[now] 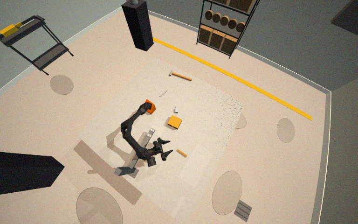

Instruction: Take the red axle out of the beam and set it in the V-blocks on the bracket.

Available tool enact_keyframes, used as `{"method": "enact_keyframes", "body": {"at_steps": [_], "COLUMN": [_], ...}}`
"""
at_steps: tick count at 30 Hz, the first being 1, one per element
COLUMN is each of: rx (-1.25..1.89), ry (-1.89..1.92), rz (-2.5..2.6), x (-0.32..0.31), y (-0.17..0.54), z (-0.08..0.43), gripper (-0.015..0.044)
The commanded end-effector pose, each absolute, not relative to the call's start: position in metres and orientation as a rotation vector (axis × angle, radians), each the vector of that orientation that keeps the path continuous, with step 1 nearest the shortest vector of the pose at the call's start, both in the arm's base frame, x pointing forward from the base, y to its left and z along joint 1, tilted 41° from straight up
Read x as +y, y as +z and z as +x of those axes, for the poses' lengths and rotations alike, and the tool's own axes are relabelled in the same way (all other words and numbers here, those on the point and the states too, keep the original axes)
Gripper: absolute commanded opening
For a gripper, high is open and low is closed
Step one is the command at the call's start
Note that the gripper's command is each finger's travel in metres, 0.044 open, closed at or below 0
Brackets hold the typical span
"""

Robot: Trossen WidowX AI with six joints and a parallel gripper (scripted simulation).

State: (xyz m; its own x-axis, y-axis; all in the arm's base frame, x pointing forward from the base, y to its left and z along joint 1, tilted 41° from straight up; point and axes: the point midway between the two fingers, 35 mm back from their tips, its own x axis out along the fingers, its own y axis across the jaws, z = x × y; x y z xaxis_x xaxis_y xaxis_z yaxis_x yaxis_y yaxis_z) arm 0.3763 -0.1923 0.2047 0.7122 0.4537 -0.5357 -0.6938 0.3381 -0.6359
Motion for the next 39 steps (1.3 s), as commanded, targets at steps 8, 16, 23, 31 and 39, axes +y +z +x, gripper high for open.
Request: {"method": "enact_keyframes", "body": {"at_steps": [8, 16, 23, 31, 39], "rx": [0.283, 0.586, 1.003, 1.314, 1.588], "ry": [0.760, 0.798, 0.709, 0.532, 0.215], "rz": [-0.967, -0.582, -0.180, 0.045, 0.207], "x": [-0.180, -0.135, -0.080, -0.037, 0.002], "y": [0.219, 0.169, 0.109, 0.065, 0.025], "z": [0.379, 0.395, 0.399, 0.390, 0.371], "gripper": [0.0440, 0.0440, 0.0440, 0.0440, 0.0440]}}
